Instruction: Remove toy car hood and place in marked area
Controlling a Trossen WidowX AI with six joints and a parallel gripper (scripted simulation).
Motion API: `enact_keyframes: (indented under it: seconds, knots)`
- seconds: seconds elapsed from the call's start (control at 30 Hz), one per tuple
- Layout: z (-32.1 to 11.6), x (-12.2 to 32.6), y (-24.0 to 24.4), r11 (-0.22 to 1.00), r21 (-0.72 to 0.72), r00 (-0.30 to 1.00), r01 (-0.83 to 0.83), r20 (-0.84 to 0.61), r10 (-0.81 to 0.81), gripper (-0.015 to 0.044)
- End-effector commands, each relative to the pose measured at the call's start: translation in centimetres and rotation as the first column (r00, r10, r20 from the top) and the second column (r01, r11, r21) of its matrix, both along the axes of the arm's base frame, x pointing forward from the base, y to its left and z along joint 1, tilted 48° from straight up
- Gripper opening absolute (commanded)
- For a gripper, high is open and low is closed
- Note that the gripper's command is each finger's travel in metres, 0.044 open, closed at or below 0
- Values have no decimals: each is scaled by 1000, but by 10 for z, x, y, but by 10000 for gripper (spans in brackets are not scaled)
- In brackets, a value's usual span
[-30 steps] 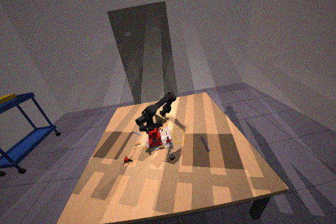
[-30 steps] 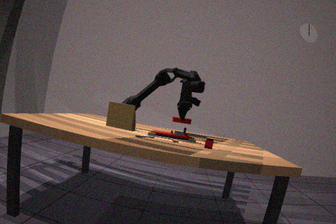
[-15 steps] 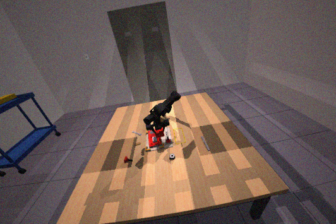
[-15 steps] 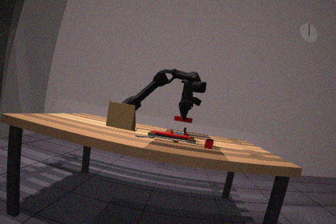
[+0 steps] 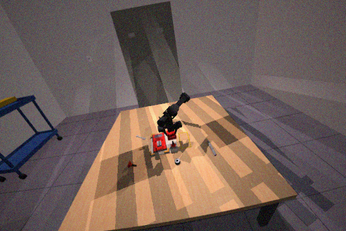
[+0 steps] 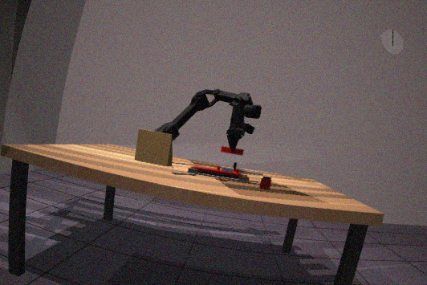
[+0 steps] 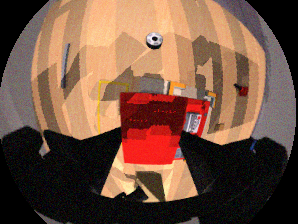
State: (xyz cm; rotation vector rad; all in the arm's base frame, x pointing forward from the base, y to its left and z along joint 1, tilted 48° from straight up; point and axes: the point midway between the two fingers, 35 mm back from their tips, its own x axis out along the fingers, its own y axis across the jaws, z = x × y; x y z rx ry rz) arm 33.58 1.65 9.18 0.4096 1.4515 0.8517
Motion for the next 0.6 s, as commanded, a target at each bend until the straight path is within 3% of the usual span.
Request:
enact_keyframes:
  seconds: [0.0,0.57]
  knots:
    - [11,-6,10,1000,5,1000,5,-7,-5,0]
    - [55,-33,48,1000,14,1000,2,-8,-2,0]
